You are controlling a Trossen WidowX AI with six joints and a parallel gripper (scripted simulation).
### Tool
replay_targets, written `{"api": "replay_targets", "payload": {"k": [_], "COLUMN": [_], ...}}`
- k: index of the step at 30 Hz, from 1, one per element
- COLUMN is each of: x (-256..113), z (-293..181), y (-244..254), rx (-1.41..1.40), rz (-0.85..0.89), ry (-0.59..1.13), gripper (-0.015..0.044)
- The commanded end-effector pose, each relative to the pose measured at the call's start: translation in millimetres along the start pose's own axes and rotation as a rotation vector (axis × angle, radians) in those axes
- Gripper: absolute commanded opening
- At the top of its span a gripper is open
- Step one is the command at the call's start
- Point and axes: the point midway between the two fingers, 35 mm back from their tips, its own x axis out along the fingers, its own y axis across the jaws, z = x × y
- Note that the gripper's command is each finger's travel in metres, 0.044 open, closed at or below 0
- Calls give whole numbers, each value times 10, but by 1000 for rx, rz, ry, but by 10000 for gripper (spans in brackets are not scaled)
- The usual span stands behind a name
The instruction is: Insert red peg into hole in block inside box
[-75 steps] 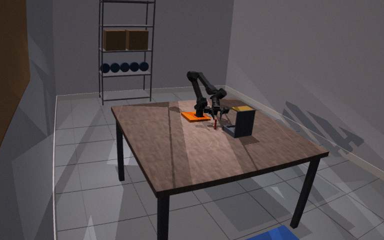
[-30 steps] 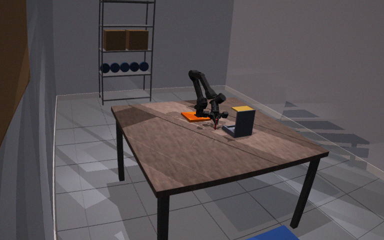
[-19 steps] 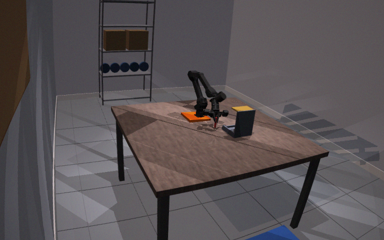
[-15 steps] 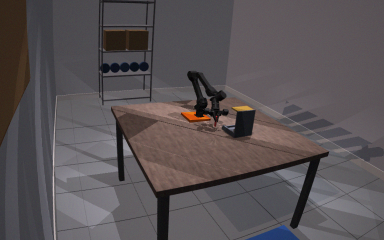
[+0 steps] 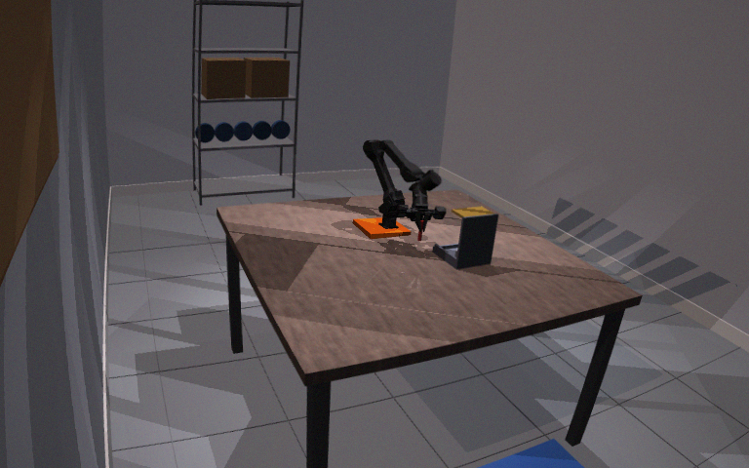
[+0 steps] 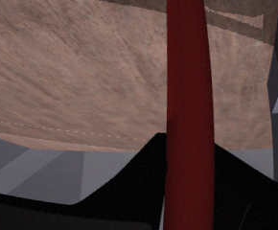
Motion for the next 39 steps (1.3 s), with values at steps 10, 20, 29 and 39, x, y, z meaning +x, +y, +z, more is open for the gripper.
{"api": "replay_targets", "payload": {"k": [10,20,29,39], "x": [-21,-13,-11,-16], "z": [-68,-104,-118,-112], "y": [-152,-398,-629,-894], "rx": [-26,-67,-104,-145], "rz": [-41,-92,-137,-188], "ry": [9,10,10,11], "gripper": [0,0,0,0]}}
